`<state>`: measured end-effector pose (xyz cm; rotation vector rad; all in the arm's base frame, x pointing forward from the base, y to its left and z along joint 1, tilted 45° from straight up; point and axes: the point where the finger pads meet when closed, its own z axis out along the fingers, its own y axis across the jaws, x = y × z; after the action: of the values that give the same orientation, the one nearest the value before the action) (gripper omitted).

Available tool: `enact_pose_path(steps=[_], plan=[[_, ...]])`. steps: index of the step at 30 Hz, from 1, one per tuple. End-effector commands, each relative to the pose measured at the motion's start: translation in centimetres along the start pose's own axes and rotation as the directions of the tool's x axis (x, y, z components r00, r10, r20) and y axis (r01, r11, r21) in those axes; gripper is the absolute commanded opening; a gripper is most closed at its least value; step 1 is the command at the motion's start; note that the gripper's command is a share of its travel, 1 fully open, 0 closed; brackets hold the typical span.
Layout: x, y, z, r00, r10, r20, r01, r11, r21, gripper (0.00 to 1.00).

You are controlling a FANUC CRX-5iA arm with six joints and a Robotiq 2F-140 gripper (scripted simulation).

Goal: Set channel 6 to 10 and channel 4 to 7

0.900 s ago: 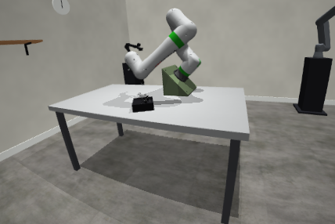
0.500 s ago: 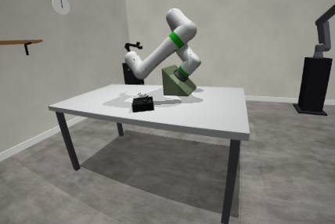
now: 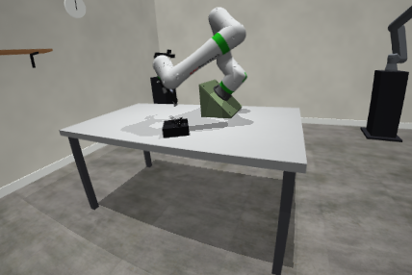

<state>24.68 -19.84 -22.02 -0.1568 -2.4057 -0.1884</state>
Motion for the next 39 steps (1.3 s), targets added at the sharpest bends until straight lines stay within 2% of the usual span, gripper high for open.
enact_pose_path(steps=[1, 2, 3, 4, 7, 8, 10, 11, 12, 14, 15, 17, 18, 20, 21, 24, 26, 39], plan=[[-1.9, 4.3, -3.9, 0.995, -0.056, 0.086, 0.068, 0.987, -0.143, 1.00], [-1.9, 4.3, -3.9, 0.995, -0.056, 0.086, 0.068, 0.987, -0.143, 1.00], [-3.1, 6.7, -6.7, 0.980, -0.104, 0.170, 0.141, 0.965, -0.222, 1.00], [-3.3, 7.3, -7.4, 0.980, -0.104, 0.170, 0.141, 0.965, -0.222, 1.00], [-3.3, 7.3, -7.4, 0.980, -0.104, 0.170, 0.141, 0.965, -0.222, 1.00], [-4.6, 10.4, -11.3, 0.952, -0.152, 0.266, 0.229, 0.930, -0.287, 1.00], [-4.6, 10.4, -11.3, 0.952, -0.152, 0.266, 0.229, 0.930, -0.287, 1.00], [-5.3, 12.4, -14.2, 0.911, -0.196, 0.364, 0.323, 0.887, -0.329, 1.00], [-5.5, 13.1, -15.3, 0.911, -0.196, 0.364, 0.323, 0.887, -0.329, 1.00], [-5.5, 13.2, -15.4, 0.911, -0.196, 0.364, 0.323, 0.887, -0.329, 1.00], [-6.1, 15.4, -19.0, 0.860, -0.233, 0.454, 0.412, 0.842, -0.349, 1.00], [-6.1, 15.7, -19.4, 0.860, -0.233, 0.454, 0.412, 0.842, -0.349, 1.00], [-6.3, 17.5, -22.6, 0.809, -0.259, 0.527, 0.486, 0.800, -0.352, 1.00], [-6.4, 17.6, -22.7, 0.809, -0.259, 0.527, 0.486, 0.800, -0.352, 1.00], [-6.4, 19.0, -25.2, 0.767, -0.277, 0.579, 0.539, 0.768, -0.346, 1.00], [-6.4, 19.0, -25.2, 0.767, -0.277, 0.579, 0.539, 0.768, -0.346, 1.00], [-6.3, 20.2, -27.4, 0.726, -0.291, 0.623, 0.584, 0.739, -0.336, 1.00], [-6.3, 20.2, -27.5, 0.724, -0.292, 0.625, 0.586, 0.737, -0.335, 1.00]])
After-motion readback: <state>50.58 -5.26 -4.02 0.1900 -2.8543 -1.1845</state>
